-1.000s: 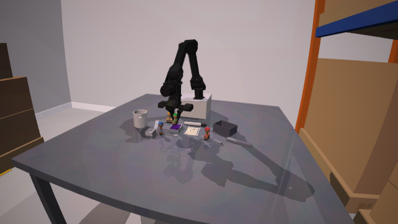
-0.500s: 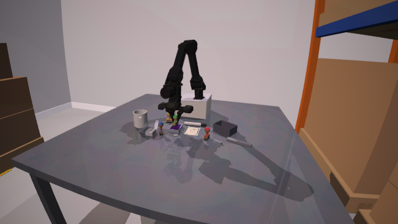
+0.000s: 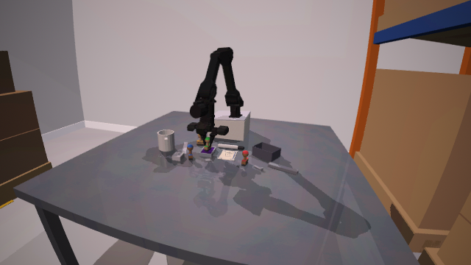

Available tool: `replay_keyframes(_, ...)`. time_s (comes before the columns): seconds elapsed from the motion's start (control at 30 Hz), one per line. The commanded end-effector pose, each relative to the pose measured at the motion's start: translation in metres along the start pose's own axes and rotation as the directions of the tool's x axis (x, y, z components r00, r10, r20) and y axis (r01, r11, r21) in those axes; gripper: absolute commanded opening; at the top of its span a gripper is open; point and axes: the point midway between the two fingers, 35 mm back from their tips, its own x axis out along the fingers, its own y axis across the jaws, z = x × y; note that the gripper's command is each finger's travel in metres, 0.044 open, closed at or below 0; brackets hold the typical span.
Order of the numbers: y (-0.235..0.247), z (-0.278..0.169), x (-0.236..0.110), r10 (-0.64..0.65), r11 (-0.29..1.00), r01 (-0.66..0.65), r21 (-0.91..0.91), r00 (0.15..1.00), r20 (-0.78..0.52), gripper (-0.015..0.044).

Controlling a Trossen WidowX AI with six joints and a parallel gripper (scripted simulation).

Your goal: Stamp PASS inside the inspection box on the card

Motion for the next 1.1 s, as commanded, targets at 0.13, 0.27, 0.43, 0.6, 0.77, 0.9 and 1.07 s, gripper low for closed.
replay_keyframes(0.13,0.0004,-0.0001,0.0020,0.003,1.000,-0.003,0.000,1.000,0.000,0.0000)
replay_keyframes(0.27,0.0004,-0.0001,0.0028,0.003,1.000,-0.003,0.000,1.000,0.000,0.0000)
replay_keyframes(0.43,0.0004,-0.0001,0.0038,0.003,1.000,-0.003,0.000,1.000,0.000,0.0000)
replay_keyframes(0.6,0.0004,-0.0001,0.0043,0.003,1.000,-0.003,0.000,1.000,0.000,0.0000)
replay_keyframes(0.77,0.0004,-0.0001,0.0048,0.003,1.000,-0.003,0.000,1.000,0.000,0.0000)
replay_keyframes(0.9,0.0004,-0.0001,0.0048,0.003,1.000,-0.003,0.000,1.000,0.000,0.0000)
replay_keyframes(1.07,0.0004,-0.0001,0.0048,0.003,1.000,-0.003,0.000,1.000,0.000,0.0000)
